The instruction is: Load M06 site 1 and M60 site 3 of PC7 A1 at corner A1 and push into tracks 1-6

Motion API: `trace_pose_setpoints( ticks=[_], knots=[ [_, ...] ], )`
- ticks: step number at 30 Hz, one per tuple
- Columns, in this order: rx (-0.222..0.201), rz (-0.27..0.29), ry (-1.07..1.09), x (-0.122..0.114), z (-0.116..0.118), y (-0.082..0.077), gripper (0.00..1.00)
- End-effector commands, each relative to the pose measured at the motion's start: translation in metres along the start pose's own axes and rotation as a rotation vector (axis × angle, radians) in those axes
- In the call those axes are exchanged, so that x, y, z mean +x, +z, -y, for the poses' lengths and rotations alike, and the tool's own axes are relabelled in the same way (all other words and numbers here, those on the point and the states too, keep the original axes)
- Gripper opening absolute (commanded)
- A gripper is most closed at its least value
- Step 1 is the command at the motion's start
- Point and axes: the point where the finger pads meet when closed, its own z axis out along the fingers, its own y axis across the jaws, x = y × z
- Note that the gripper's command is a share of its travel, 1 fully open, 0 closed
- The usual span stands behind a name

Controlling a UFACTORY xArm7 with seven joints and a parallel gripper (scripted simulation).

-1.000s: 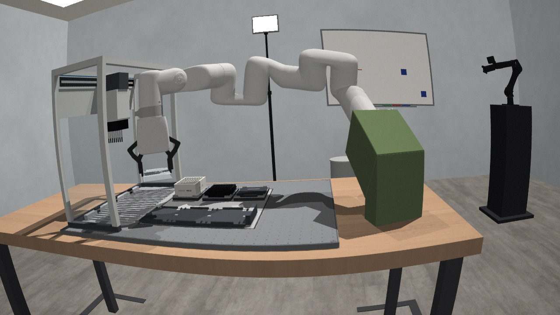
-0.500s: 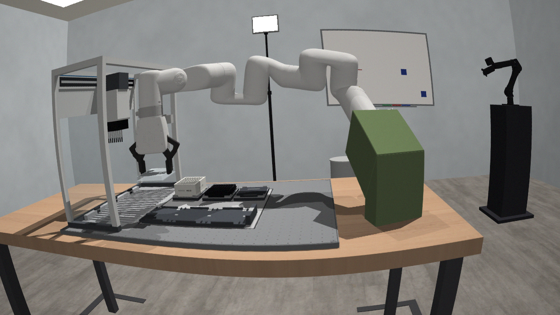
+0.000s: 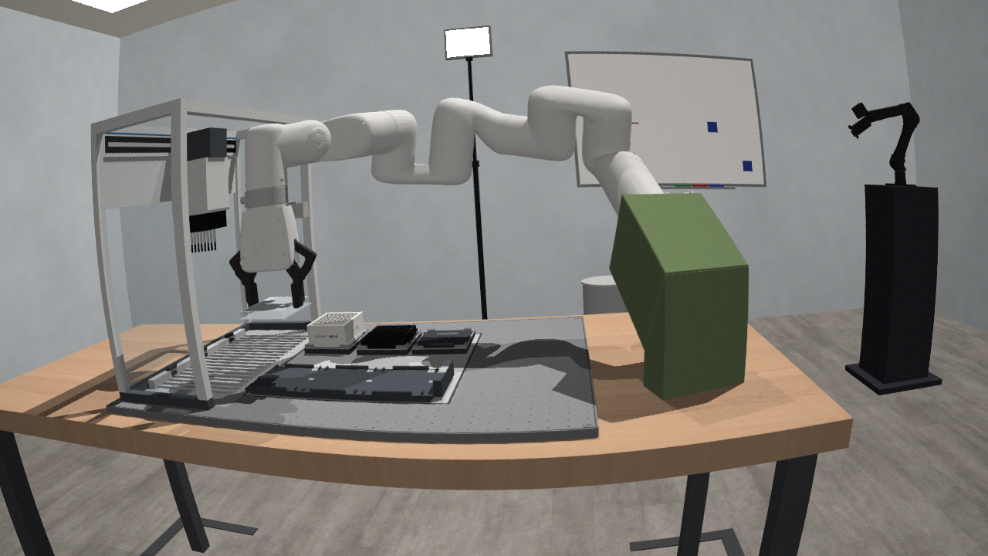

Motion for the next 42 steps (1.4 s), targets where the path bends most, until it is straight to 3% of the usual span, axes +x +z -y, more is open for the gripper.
trace_pose_setpoints(
  ticks=[1, 6, 42],
  knots=[
    [0.004, 0.005, 0.000, -0.001, 0.001, -0.004, 0.00],
    [0.005, 0.005, 0.001, -0.001, 0.001, -0.002, 0.00],
    [0.005, 0.005, 0.001, -0.001, 0.001, 0.051, 0.00]
  ],
)
